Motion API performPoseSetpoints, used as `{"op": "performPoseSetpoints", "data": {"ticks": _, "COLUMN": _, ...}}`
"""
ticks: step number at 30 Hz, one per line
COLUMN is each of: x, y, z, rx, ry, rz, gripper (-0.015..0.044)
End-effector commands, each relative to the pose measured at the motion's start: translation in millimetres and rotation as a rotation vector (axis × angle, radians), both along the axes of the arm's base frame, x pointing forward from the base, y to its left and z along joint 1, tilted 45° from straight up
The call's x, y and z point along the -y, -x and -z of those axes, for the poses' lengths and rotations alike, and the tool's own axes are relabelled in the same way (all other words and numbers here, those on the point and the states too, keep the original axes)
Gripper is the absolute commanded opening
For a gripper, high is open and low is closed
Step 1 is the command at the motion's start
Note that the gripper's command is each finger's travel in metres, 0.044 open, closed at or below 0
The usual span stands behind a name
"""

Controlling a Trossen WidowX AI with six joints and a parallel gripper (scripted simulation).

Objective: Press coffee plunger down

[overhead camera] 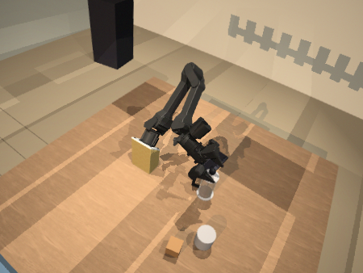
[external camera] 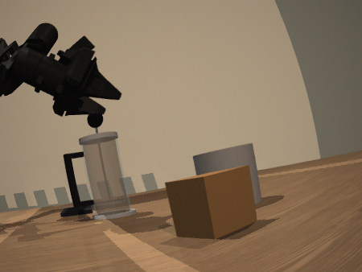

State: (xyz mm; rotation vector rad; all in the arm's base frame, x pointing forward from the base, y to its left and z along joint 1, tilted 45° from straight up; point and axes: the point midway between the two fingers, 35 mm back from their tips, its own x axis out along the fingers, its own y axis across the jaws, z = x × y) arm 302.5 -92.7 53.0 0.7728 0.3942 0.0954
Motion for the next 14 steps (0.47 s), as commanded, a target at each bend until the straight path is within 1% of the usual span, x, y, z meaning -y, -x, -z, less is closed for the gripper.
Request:
{"op": "performPoseSetpoints", "data": {"ticks": 1, "x": 21, "y": 12, "z": -29, "rx": 0.011, "ry": 0.013, "rz": -0.004, "gripper": 0.044}}
{"op": "performPoseSetpoints", "data": {"ticks": 5, "x": 31, "y": 30, "z": -53, "rx": 0.015, "ry": 0.003, "rz": -0.003, "gripper": 0.044}}
{"op": "performPoseSetpoints", "data": {"ticks": 14, "x": 31, "y": 31, "z": -53, "rx": 0.015, "ry": 0.002, "rz": -0.003, "gripper": 0.044}}
